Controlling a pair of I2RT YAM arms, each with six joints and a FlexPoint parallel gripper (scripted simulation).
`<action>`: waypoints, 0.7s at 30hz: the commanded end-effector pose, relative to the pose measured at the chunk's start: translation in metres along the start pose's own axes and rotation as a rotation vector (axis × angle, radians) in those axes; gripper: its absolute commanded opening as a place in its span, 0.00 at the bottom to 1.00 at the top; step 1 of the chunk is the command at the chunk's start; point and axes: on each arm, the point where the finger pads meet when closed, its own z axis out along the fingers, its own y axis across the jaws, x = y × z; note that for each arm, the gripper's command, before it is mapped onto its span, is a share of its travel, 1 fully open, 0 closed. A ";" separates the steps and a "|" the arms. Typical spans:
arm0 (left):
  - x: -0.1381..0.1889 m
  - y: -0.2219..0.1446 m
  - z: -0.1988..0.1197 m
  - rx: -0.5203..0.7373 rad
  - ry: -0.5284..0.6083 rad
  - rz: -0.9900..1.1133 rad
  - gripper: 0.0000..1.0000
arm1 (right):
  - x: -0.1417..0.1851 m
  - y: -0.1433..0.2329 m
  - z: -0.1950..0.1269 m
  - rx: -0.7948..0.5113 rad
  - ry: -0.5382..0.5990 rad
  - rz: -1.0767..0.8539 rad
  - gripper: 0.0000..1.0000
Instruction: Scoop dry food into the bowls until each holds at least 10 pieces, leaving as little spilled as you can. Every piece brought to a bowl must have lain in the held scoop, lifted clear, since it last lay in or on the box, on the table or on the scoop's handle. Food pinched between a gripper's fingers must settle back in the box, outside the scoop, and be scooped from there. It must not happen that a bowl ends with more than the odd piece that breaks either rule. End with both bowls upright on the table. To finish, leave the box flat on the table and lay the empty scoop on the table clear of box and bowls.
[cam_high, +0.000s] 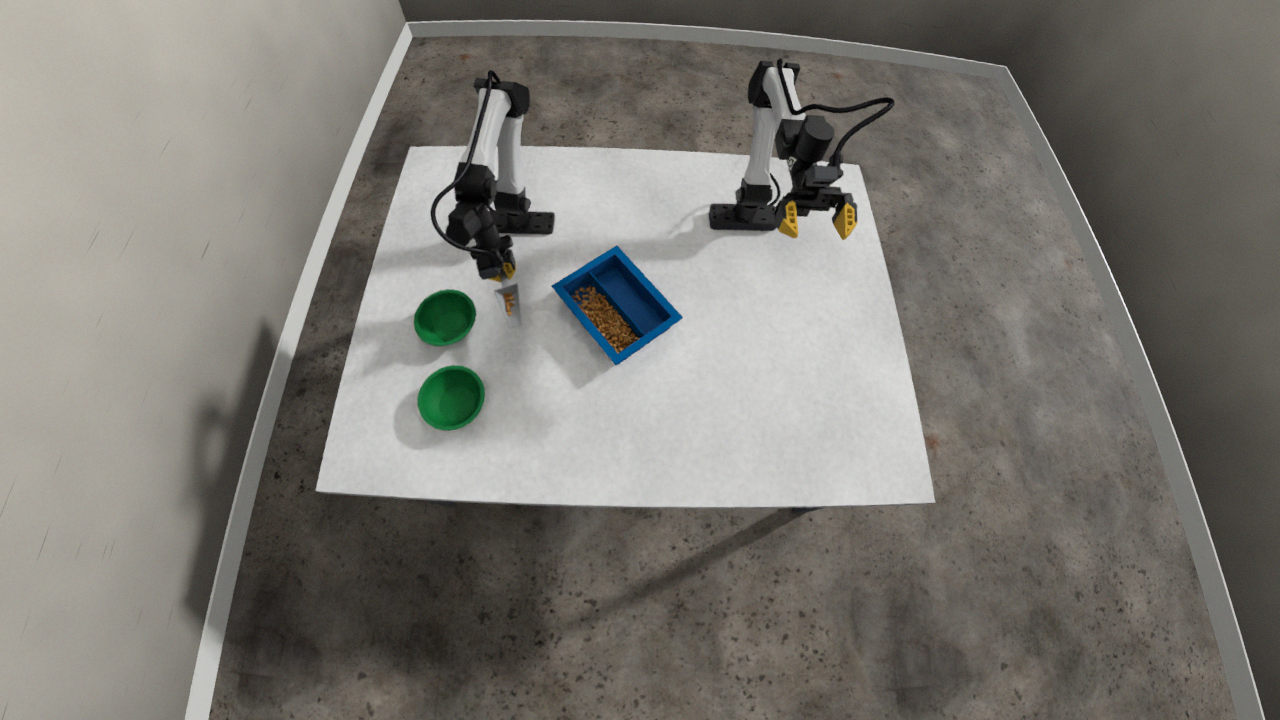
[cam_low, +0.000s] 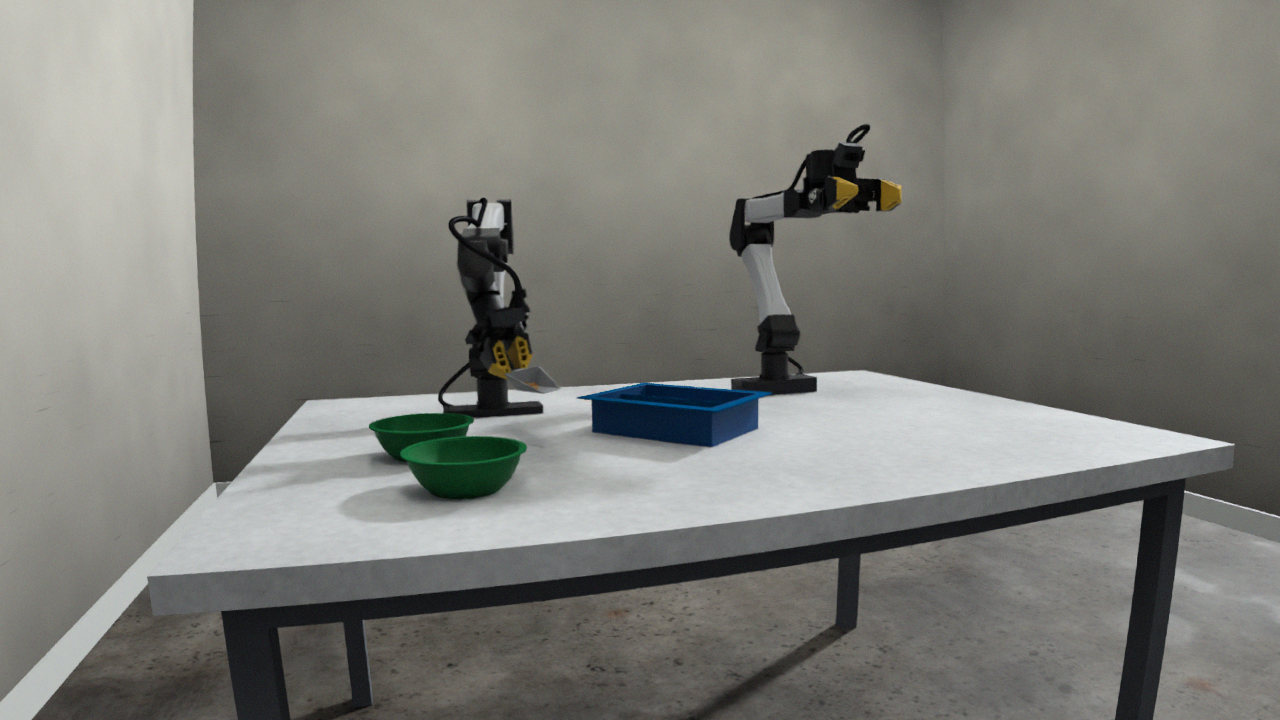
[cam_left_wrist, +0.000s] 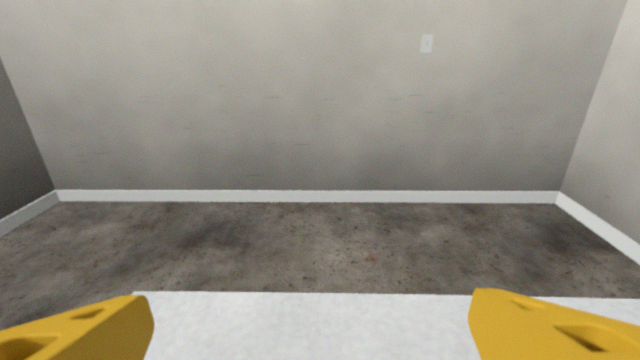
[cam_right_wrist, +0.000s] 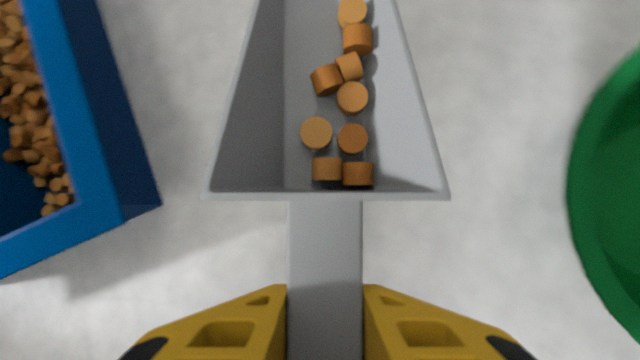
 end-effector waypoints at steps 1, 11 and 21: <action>-0.007 0.000 -0.002 0.000 -0.019 -0.001 1.00 | 0.005 0.002 -0.001 -0.043 -0.006 -0.021 0.00; -0.007 0.000 -0.002 0.000 -0.019 -0.001 1.00 | 0.013 -0.054 -0.013 0.026 -0.093 0.102 0.00; -0.007 0.000 -0.002 0.000 -0.019 -0.001 1.00 | 0.027 -0.096 -0.028 0.090 -0.163 0.195 0.00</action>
